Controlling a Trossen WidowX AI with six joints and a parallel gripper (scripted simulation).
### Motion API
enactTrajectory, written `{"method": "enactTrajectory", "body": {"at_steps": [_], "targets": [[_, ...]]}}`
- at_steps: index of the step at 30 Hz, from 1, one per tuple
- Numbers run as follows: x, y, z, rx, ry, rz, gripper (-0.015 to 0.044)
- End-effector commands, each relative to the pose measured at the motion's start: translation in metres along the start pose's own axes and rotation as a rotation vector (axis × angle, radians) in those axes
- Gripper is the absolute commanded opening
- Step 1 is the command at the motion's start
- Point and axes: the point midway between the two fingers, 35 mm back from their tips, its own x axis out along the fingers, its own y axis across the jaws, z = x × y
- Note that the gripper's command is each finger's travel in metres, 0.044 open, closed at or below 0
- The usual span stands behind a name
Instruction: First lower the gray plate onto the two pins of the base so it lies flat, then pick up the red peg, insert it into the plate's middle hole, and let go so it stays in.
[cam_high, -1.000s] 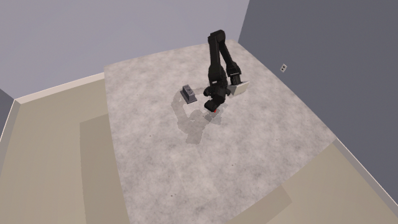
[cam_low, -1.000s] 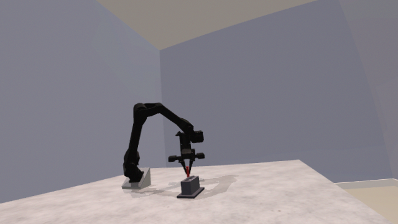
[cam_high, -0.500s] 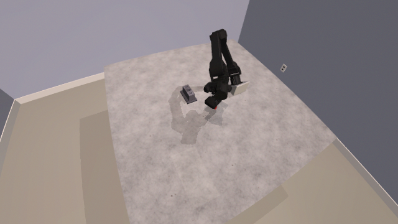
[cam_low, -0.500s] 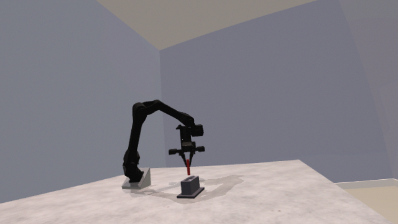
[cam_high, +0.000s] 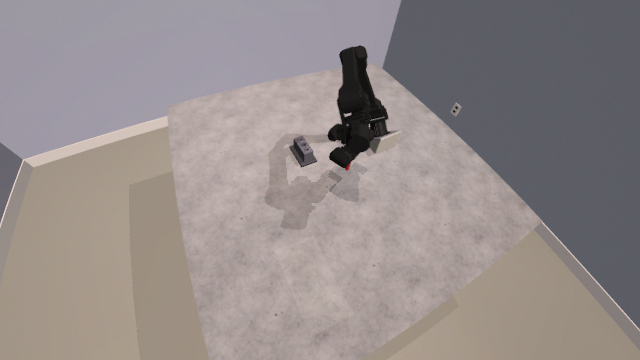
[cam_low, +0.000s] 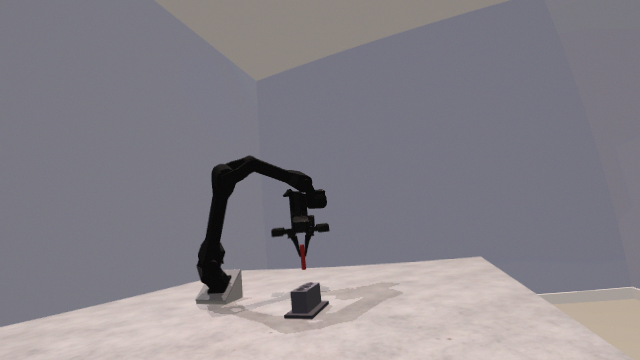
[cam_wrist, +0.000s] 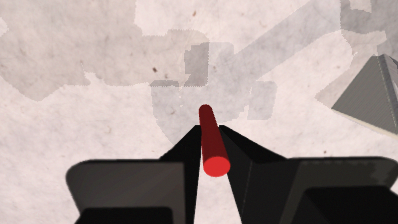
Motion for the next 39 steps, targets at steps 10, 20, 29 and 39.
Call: {"method": "enactTrajectory", "body": {"at_steps": [10, 20, 29, 39], "targets": [[-0.002, 0.009, 0.034, -0.004, 0.008, 0.002, 0.0], [-0.003, 0.014, 0.062, -0.001, 0.02, 0.003, 0.0], [-0.003, 0.015, 0.086, 0.004, 0.032, 0.003, 0.0], [-0.004, 0.016, 0.117, 0.004, 0.026, 0.006, 0.0]]}}
